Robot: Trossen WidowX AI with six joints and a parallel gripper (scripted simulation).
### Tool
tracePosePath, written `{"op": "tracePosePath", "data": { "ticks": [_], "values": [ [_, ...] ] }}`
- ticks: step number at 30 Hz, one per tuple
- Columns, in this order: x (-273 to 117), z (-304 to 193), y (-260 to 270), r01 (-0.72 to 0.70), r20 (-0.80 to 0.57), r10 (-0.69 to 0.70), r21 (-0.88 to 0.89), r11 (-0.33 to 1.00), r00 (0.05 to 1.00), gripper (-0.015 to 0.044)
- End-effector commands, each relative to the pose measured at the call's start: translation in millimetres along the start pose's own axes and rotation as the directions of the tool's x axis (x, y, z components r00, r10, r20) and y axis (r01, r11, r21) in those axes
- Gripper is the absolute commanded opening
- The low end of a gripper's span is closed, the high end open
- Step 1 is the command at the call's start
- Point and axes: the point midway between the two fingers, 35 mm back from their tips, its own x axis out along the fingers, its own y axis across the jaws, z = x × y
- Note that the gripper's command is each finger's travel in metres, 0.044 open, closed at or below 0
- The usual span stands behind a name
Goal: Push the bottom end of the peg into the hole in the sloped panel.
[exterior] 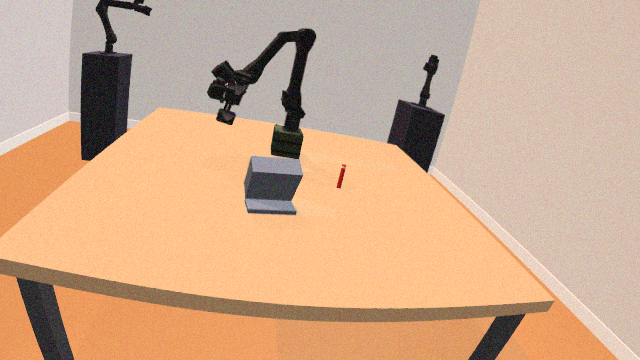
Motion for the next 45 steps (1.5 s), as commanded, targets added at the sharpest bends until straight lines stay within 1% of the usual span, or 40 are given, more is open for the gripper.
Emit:
{"op": "tracePosePath", "data": {
  "ticks": [1,23,45],
  "values": [
    [12.2,-2.0,1.2,0.025,-0.032,-0.025,-0.008,1.000,0.999,0.0440],
    [72.7,-40.5,3.6,0.154,-0.222,-0.160,-0.043,0.987,0.962,0.0440],
    [121.4,-94.9,7.5,0.274,-0.394,-0.319,-0.167,0.947,0.862,0.0440]
  ]
}}
